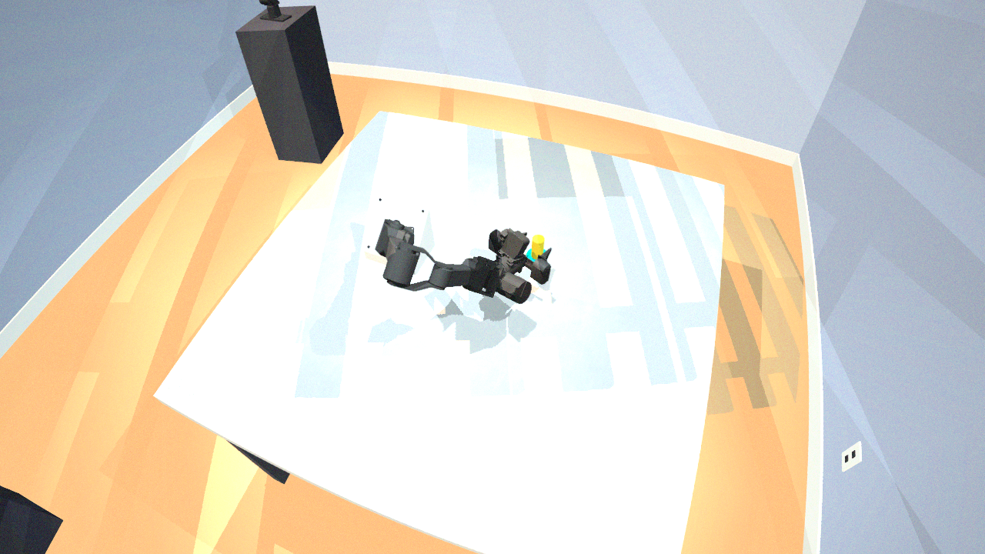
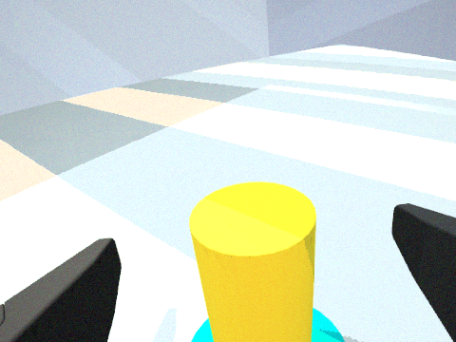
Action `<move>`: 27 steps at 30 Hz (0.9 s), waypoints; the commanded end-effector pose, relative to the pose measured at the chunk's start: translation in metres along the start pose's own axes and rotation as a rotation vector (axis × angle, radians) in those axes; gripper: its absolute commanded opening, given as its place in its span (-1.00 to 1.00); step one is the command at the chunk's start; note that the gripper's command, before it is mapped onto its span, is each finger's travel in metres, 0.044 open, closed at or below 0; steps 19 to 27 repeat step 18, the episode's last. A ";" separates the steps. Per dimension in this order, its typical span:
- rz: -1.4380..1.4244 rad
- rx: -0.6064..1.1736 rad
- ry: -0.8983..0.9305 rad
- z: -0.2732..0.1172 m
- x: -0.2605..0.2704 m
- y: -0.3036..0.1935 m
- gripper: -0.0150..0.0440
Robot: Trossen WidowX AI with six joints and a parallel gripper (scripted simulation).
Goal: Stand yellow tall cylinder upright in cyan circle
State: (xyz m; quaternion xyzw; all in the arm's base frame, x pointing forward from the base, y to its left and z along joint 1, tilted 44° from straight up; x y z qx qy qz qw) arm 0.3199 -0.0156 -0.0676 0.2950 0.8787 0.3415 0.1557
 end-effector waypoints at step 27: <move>0.096 0.163 0.036 0.011 0.018 0.086 0.86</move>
Point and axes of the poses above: the point midway between the two fingers, 35 mm back from their tips, its own z axis out along the fingers, its own x axis across the jaws, y = z × x, the point moved 2 cm from there along -z, back along the fingers, and after that the axes turned 15 degrees about z, right-handed, at the moved point
